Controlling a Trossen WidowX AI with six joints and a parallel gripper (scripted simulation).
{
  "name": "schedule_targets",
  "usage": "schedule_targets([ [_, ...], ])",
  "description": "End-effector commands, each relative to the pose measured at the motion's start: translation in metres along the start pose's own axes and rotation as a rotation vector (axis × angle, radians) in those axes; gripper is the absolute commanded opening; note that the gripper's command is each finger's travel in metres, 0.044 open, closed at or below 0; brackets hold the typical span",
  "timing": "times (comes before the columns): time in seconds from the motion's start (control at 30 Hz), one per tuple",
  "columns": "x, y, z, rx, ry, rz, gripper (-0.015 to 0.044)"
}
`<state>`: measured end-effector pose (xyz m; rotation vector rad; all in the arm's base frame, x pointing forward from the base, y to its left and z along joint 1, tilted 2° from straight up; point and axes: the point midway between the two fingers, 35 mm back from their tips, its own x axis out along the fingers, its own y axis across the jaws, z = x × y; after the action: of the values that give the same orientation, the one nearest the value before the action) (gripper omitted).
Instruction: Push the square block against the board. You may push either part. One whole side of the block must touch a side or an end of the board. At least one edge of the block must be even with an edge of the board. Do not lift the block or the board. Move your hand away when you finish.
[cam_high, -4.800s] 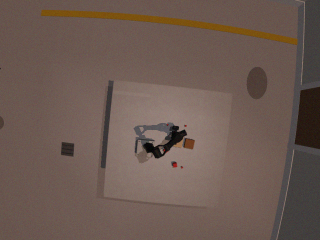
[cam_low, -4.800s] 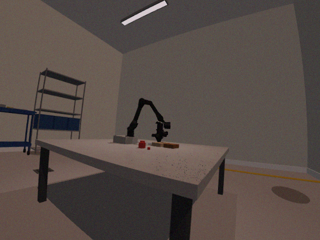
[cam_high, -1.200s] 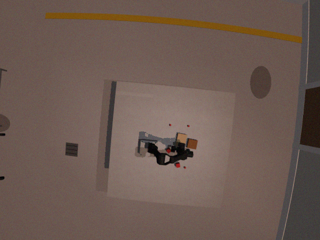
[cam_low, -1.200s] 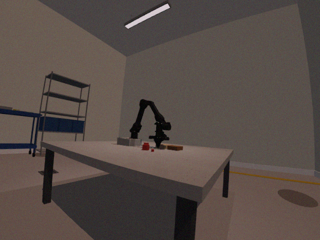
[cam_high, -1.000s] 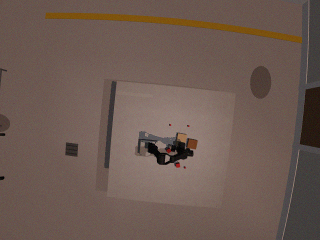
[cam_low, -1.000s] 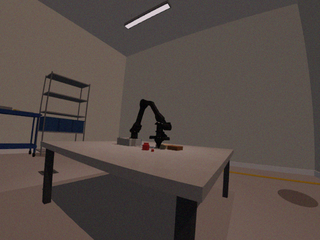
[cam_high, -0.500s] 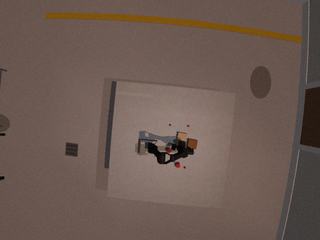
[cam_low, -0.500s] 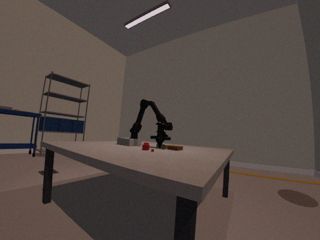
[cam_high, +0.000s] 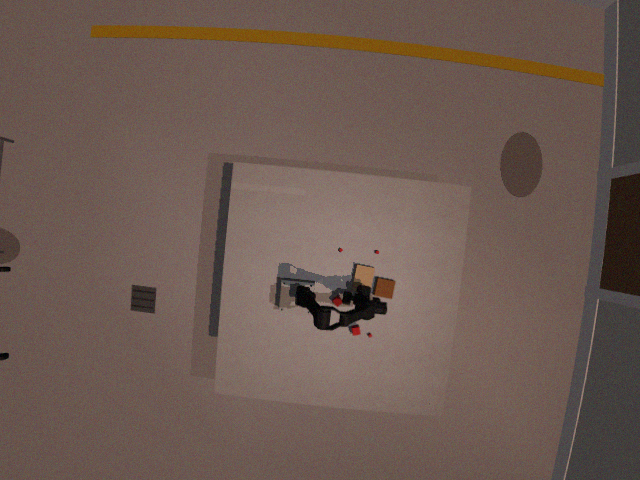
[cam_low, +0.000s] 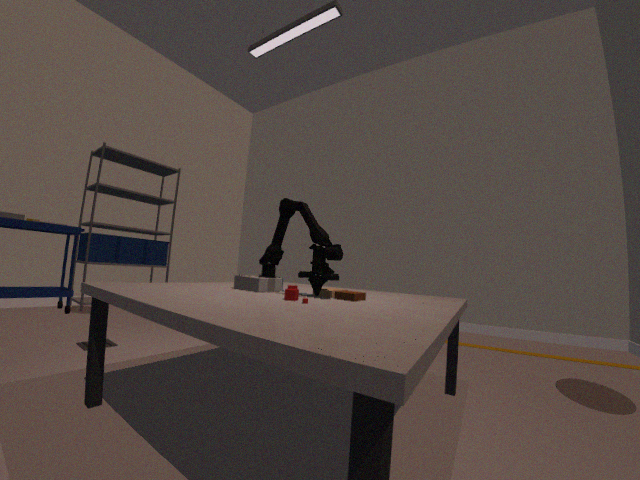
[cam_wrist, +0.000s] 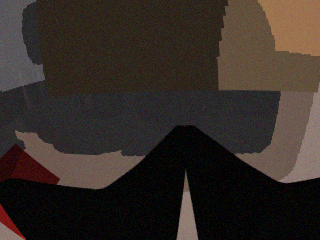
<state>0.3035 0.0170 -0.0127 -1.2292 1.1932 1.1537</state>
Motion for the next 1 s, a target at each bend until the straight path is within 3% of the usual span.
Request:
schedule_targets([
  [0.0, 0.000, 0.000, -0.005, -0.002, -0.005, -0.001, 0.0000],
  [0.43, 0.000, 0.001, -0.027, -0.002, -0.003, -0.001, 0.0000],
  [0.6, -0.052, 0.001, -0.024, -0.002, -0.003, -0.001, 0.0000],
  [0.97, -0.054, 0.003, -0.009, 0.150, -0.003, -0.015, 0.0000],
])
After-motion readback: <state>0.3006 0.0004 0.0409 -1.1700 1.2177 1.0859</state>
